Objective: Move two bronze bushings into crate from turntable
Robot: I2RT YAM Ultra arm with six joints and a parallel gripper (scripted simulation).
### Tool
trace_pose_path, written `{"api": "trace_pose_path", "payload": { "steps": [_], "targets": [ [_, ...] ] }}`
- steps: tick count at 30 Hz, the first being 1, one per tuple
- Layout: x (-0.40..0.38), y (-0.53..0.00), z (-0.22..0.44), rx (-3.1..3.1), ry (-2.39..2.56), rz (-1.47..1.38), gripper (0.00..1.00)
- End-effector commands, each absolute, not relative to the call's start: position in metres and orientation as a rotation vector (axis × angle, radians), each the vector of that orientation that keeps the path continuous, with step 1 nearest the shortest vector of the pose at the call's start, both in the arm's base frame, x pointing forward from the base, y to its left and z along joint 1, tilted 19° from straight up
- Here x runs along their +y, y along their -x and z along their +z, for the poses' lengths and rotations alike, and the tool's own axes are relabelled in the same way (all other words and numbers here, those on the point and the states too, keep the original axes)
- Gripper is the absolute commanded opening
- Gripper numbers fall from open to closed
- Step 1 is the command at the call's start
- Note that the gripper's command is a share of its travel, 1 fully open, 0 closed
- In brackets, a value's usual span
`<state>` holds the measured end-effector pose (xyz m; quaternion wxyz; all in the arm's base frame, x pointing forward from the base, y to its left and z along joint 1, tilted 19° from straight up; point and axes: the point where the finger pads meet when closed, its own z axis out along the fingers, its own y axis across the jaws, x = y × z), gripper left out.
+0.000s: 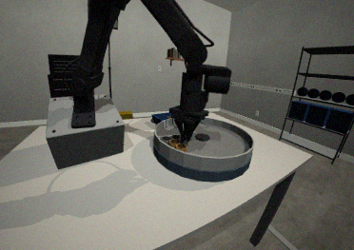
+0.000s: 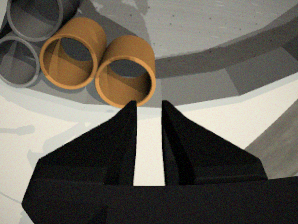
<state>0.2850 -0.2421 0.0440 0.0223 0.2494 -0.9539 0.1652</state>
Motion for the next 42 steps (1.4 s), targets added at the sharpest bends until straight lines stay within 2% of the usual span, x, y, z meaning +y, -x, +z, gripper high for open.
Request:
{"api": "trace_pose_path", "payload": {
  "steps": [1, 34, 42],
  "targets": [
    [-0.235, -0.293, 0.052, -2.983, -0.793, 0.537, 0.15],
    [-0.235, -0.293, 0.052, -2.983, -0.794, 0.539, 0.15],
    [-0.243, -0.285, 0.017, -2.959, -0.789, 0.485, 0.15]
  ]
}}
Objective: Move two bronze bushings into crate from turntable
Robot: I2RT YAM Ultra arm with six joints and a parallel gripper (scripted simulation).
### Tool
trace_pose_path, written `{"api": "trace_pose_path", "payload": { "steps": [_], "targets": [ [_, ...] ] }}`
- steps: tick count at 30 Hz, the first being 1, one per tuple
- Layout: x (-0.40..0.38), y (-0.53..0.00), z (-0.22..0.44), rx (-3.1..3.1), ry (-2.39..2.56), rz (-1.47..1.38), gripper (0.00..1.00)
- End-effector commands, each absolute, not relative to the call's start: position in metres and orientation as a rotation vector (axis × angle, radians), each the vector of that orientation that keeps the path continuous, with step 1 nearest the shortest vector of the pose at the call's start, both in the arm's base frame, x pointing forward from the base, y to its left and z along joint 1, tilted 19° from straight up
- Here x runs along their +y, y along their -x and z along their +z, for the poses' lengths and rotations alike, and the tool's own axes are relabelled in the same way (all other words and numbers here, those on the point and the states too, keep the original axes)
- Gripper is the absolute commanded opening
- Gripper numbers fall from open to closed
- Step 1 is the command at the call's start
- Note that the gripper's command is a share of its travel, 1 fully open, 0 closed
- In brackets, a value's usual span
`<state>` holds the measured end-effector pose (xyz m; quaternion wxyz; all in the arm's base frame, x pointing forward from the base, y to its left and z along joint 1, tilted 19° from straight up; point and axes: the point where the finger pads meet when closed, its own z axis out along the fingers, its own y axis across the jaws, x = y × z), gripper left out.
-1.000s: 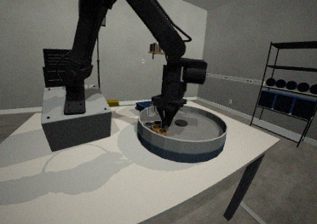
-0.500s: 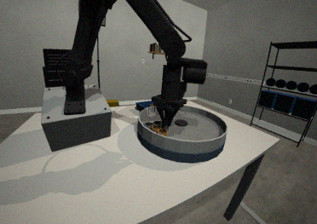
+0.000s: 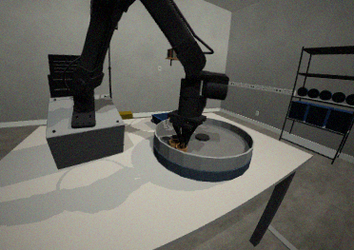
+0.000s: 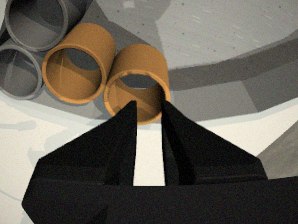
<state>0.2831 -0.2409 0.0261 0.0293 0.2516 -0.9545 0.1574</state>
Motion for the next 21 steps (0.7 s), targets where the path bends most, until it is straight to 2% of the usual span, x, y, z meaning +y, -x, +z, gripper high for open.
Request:
{"api": "trace_pose_path", "payload": {
  "steps": [1, 3, 21],
  "targets": [
    [-0.245, -0.287, 0.018, -2.963, -0.786, 0.494, 0.15],
    [-0.251, -0.297, 0.038, -2.992, -0.784, 0.573, 0.15],
    [-0.248, -0.296, 0.034, -2.981, -0.793, 0.547, 0.15]
  ]
}}
